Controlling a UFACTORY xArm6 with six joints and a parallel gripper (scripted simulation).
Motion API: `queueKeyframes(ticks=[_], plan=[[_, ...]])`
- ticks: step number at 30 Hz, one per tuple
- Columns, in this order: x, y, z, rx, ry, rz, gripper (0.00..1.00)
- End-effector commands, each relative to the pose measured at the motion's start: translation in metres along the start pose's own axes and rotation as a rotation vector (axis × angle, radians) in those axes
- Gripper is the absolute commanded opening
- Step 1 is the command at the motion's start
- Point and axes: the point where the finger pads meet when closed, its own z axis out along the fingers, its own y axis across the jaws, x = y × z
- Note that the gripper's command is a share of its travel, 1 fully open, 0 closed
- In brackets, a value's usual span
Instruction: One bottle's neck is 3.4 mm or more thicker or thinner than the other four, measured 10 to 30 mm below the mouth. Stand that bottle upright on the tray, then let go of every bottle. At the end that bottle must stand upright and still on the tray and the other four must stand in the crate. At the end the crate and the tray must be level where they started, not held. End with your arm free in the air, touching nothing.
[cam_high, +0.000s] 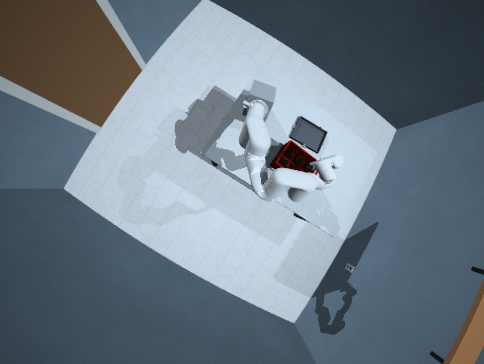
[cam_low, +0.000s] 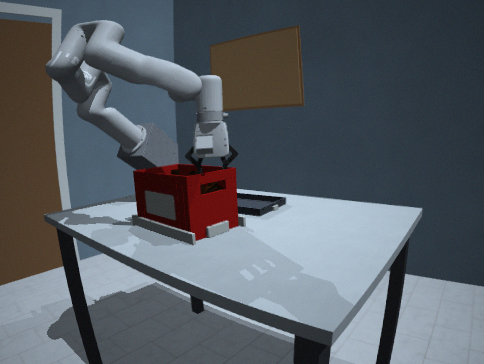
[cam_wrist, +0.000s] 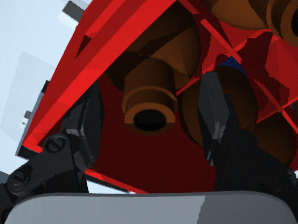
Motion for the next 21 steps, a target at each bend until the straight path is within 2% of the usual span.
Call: queueKeyframes(ticks=[1,9,10,21], plan=[[0.0007,-0.0008,-0.0010,0.003,0.001,0.001,0.65],[0.0007,-0.0008,-0.0010,0.003,0.001,0.001,0.65],[0.0007,-0.0008,-0.0010,0.003,0.001,0.001,0.00],[0.0007,-0.0008,-0.0010,0.003,0.001,0.001,0.00]])
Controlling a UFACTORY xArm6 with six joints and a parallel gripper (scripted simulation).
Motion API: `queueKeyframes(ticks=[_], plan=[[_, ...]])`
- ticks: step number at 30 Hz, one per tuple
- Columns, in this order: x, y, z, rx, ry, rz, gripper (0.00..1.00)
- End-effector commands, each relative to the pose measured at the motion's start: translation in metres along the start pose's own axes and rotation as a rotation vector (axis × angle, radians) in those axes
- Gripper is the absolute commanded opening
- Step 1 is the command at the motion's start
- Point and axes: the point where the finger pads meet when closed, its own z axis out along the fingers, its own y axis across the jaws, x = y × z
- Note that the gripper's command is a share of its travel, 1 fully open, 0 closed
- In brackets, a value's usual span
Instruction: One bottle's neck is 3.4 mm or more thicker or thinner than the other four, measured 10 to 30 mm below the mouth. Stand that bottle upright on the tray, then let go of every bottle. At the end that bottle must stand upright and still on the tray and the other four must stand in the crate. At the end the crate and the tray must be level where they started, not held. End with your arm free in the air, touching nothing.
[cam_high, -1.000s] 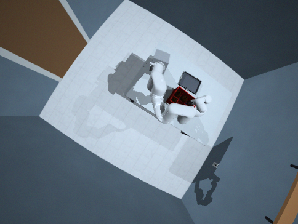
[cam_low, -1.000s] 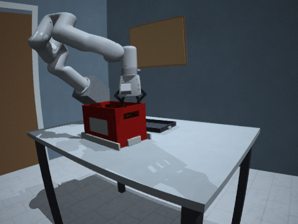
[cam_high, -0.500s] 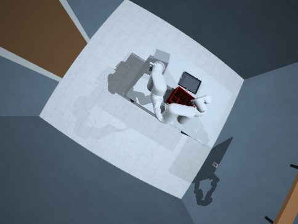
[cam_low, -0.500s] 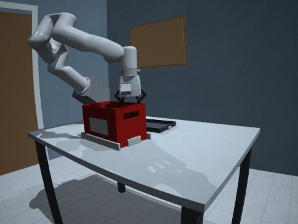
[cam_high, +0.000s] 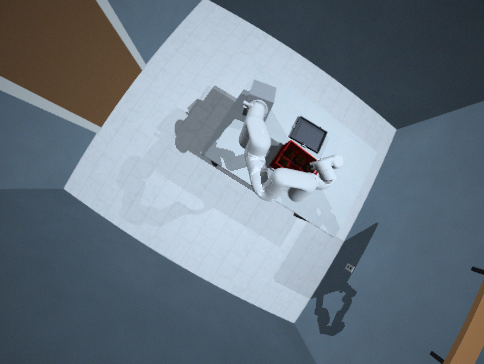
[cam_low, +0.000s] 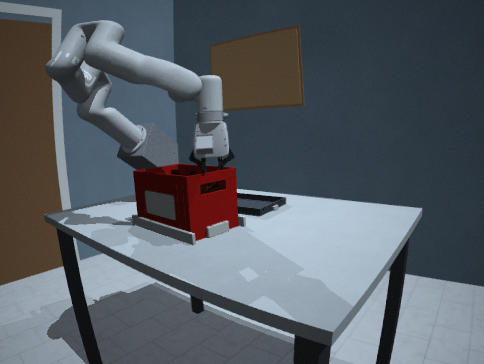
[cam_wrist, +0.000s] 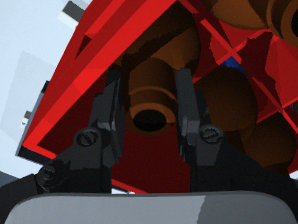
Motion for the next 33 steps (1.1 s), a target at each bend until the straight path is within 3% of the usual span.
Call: queueKeyframes(ticks=[1,31,32,33], plan=[[0.0006,-0.0008,-0.0012,0.003,0.001,0.001,0.00],[0.0006,-0.0008,-0.0012,0.003,0.001,0.001,0.00],[0.0006,-0.0008,-0.0012,0.003,0.001,0.001,0.65],[0.0006,-0.0008,-0.0012,0.003,0.001,0.001,0.65]])
